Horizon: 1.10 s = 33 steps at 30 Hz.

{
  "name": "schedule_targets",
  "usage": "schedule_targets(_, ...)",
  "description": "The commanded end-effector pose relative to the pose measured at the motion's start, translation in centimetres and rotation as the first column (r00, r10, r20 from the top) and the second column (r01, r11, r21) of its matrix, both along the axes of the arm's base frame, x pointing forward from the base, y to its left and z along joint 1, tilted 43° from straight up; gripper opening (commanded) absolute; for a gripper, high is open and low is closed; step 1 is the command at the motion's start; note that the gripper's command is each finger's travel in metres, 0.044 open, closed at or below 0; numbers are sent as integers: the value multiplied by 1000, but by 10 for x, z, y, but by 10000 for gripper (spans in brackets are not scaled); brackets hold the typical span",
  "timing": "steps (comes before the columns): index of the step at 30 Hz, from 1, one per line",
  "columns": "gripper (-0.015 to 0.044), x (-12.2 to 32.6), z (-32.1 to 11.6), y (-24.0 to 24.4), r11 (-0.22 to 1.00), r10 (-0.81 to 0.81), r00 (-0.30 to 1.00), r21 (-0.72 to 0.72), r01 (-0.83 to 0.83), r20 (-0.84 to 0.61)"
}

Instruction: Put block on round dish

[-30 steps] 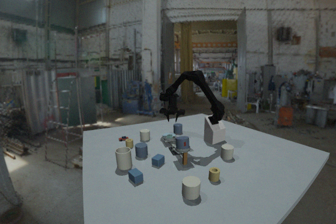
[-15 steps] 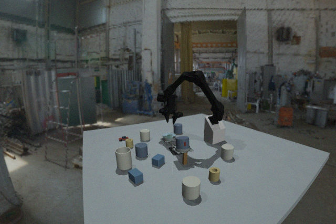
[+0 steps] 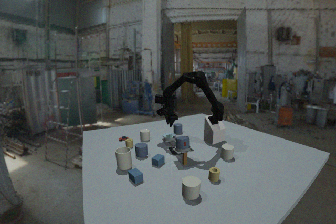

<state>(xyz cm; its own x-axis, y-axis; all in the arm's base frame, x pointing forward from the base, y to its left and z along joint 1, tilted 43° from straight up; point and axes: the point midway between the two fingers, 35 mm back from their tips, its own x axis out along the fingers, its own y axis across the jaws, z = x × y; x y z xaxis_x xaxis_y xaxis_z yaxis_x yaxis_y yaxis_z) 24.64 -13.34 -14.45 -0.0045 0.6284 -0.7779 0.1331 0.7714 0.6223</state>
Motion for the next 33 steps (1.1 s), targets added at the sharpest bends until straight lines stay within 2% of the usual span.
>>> schedule_targets(1, 260, 6, 7, 11, 992, -124, 987, 8, 125, -103)
schedule_targets(11, 260, 21, 21, 33, 925, -367, 875, -29, 378, -316)
schedule_targets(21, 260, 34, 36, 56, 802, -557, 660, -121, 584, -504)
schedule_targets(24, 260, 35, 38, 60, 781, -579, 621, -138, 609, -529)
schedule_targets(33, 260, 35, 32, 65, 781, -578, 621, -138, 609, -529)
